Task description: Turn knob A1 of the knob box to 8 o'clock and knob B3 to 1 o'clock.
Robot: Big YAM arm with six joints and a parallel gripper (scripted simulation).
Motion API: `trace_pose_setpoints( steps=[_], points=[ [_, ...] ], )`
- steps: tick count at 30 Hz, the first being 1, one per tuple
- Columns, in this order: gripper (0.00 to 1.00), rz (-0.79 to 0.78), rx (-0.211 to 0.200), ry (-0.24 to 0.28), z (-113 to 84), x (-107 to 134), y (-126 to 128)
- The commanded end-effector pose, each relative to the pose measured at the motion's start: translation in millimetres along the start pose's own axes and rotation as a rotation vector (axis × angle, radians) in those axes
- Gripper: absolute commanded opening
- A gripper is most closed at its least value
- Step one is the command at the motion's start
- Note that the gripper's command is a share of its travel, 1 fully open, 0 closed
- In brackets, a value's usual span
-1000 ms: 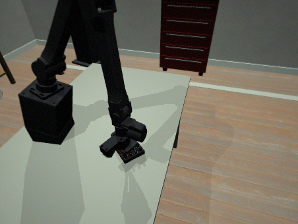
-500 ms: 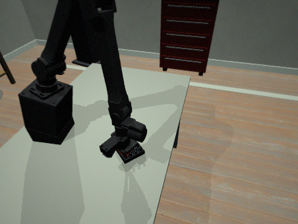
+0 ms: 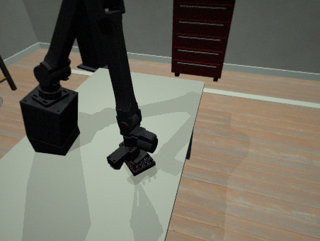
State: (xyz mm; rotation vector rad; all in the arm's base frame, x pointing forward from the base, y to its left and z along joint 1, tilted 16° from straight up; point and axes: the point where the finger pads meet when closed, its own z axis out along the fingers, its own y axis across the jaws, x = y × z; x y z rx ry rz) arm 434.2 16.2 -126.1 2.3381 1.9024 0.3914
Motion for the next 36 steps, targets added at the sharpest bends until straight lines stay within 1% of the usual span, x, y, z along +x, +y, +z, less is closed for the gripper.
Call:
trace_pose_setpoints(
  steps=[1, 2, 3, 5, 36],
  points=[
    [0.19, 0.001, -0.020, 0.002, 0.4, 3.5, 9.8],
    [0.19, 0.001, -0.020, 0.002, 0.4, 3.5, 9.8],
    [0.08, 0.001, -0.020, 0.002, 0.4, 3.5, 9.8],
    [0.08, 0.002, -0.015, 0.002, 0.5, 3.2, 7.8],
    [0.08, -0.002, -0.015, 0.002, 0.5, 3.2, 7.8]
  ],
)
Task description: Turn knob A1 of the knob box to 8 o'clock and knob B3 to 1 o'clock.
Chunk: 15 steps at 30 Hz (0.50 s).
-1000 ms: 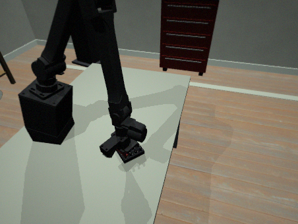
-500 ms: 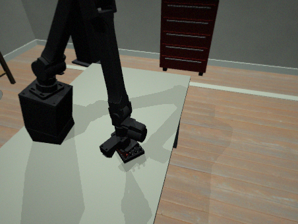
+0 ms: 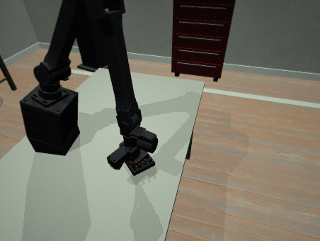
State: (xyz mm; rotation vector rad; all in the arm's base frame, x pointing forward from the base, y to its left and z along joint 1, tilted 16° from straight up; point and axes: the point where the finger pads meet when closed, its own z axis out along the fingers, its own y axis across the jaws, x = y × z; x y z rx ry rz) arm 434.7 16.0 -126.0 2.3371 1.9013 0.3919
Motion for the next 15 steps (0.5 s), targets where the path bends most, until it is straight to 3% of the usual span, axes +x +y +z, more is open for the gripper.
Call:
trace_pose_setpoints(
  steps=[1, 15],
  points=[
    [0.08, -0.007, -0.014, 0.002, 0.5, 3.3, 7.3],
    [0.08, -0.108, -0.014, 0.002, 0.5, 3.3, 7.4]
  ],
)
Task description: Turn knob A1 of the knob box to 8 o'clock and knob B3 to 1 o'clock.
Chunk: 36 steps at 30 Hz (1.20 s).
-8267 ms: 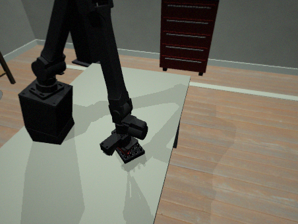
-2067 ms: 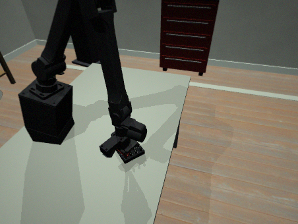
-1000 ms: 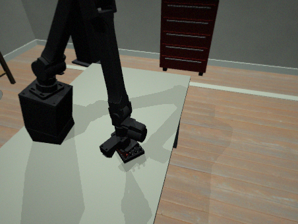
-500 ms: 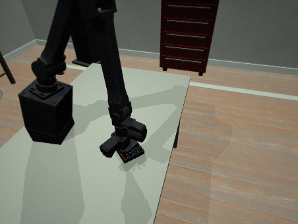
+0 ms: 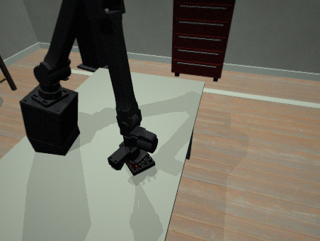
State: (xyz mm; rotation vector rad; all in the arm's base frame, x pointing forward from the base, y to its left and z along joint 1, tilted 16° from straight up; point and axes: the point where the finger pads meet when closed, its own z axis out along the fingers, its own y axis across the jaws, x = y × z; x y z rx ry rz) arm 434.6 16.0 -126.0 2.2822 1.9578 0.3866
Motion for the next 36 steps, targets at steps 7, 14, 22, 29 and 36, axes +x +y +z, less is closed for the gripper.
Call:
trace_pose_setpoints(
  steps=[7, 14, 22, 29, 36],
  points=[
    [0.08, -0.145, -0.015, 0.001, 0.4, 3.0, 7.9],
    [0.08, -0.311, -0.016, 0.000, 0.4, 3.0, 8.2],
    [0.08, -0.525, -0.017, -0.002, 0.2, 3.2, 8.5],
    [0.08, -0.650, -0.017, -0.003, 0.2, 3.3, 8.8],
    [0.08, -0.791, -0.018, -0.003, 0.1, 3.4, 9.0]
  ],
)
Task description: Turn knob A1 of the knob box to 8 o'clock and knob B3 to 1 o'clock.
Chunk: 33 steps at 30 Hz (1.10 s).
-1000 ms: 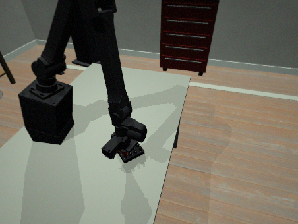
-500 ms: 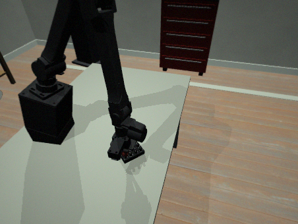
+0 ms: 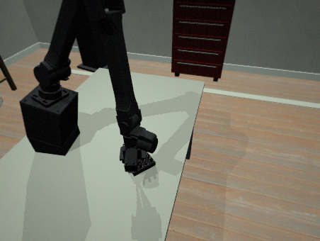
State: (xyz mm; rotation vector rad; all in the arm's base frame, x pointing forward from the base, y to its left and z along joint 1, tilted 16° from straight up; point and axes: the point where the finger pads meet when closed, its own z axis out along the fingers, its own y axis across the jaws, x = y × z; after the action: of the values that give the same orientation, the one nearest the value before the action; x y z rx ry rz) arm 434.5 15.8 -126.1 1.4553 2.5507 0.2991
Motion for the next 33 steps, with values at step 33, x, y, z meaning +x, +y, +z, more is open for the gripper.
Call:
trace_pose_setpoints(
  steps=[33],
  points=[
    [0.19, -0.208, -0.016, -0.009, 0.1, -3.0, 9.5]
  ],
)
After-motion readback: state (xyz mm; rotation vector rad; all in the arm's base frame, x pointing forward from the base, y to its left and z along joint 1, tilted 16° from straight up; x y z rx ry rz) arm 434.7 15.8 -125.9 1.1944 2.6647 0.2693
